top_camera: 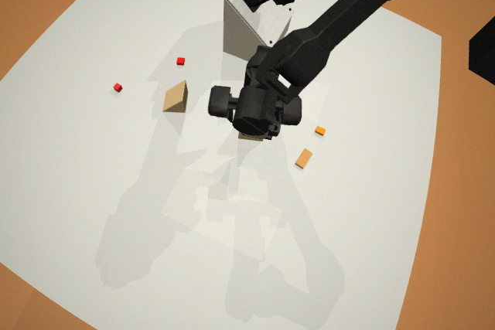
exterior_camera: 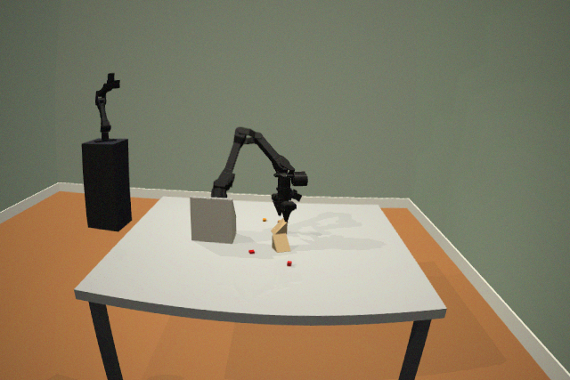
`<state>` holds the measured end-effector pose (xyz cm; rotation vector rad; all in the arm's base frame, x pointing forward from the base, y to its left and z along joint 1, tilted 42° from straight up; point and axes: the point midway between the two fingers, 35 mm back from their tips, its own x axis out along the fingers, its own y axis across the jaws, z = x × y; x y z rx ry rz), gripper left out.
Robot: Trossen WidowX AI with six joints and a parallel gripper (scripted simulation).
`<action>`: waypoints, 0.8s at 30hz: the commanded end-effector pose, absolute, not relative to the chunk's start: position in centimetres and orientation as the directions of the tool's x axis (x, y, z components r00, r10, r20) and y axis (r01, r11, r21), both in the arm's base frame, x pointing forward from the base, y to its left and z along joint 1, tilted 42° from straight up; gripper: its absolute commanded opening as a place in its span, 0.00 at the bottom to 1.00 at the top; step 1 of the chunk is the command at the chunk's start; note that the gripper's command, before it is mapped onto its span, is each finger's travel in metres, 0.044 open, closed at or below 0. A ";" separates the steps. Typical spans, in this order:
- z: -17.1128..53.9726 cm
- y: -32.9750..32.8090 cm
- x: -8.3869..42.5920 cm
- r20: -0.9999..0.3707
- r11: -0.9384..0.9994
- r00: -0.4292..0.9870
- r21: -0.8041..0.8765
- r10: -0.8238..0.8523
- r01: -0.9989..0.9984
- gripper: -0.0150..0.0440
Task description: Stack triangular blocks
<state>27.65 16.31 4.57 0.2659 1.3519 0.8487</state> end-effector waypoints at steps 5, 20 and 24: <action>3.4 17.1 27.5 -0.749 0.689 -0.021 0.621 0.663 -0.374 1.00; 1.6 18.8 27.2 -0.747 0.688 -0.021 0.623 0.665 -0.373 1.00; 1.1 19.2 27.1 -0.746 0.687 -0.021 0.623 0.665 -0.373 1.00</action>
